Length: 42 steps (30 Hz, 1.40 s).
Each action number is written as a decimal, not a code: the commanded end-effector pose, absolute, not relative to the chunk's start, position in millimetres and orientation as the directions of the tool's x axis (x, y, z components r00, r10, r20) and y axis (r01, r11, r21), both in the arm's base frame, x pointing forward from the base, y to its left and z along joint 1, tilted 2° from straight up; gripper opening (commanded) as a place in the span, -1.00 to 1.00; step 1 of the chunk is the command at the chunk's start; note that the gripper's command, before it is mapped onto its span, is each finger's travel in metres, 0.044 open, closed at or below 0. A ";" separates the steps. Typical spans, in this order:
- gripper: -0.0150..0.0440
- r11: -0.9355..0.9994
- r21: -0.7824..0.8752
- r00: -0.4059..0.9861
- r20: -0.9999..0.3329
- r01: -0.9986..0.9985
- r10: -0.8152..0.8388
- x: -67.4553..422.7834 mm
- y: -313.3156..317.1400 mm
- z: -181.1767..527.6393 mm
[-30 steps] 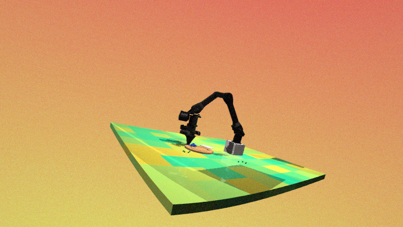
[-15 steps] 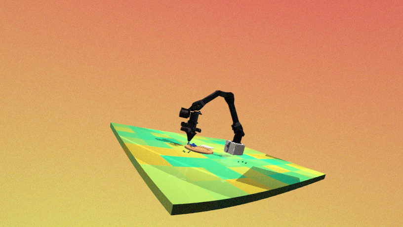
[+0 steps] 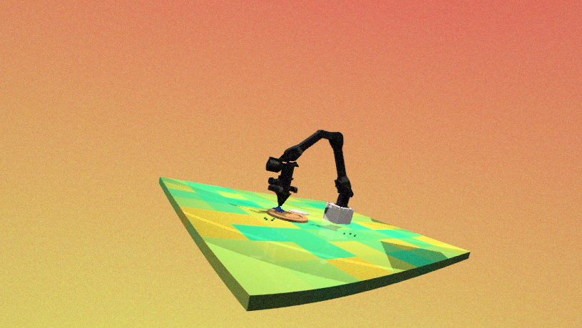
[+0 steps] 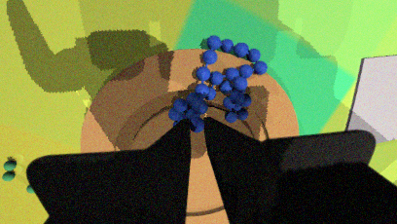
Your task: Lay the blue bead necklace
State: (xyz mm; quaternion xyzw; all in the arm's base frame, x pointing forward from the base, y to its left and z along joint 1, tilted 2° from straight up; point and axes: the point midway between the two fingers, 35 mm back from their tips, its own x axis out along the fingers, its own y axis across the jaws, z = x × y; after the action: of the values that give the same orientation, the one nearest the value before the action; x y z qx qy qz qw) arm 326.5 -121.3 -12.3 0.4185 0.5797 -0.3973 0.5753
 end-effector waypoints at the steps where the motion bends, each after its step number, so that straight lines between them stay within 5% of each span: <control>1: -0.49 0.333 0.026 0.018 -0.999 0.943 0.026 318.0 -108.9 -10.8; 24: -0.49 0.333 0.025 0.018 -0.999 0.943 0.026 316.8 -106.6 -33.7; 42: 1.00 0.334 0.026 0.018 -0.999 0.942 0.026 316.8 -107.3 -15.7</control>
State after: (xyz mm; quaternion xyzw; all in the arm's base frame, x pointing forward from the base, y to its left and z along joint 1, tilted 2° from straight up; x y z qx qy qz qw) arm 314.8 -106.2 -27.7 0.4174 0.5818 -0.3972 0.5740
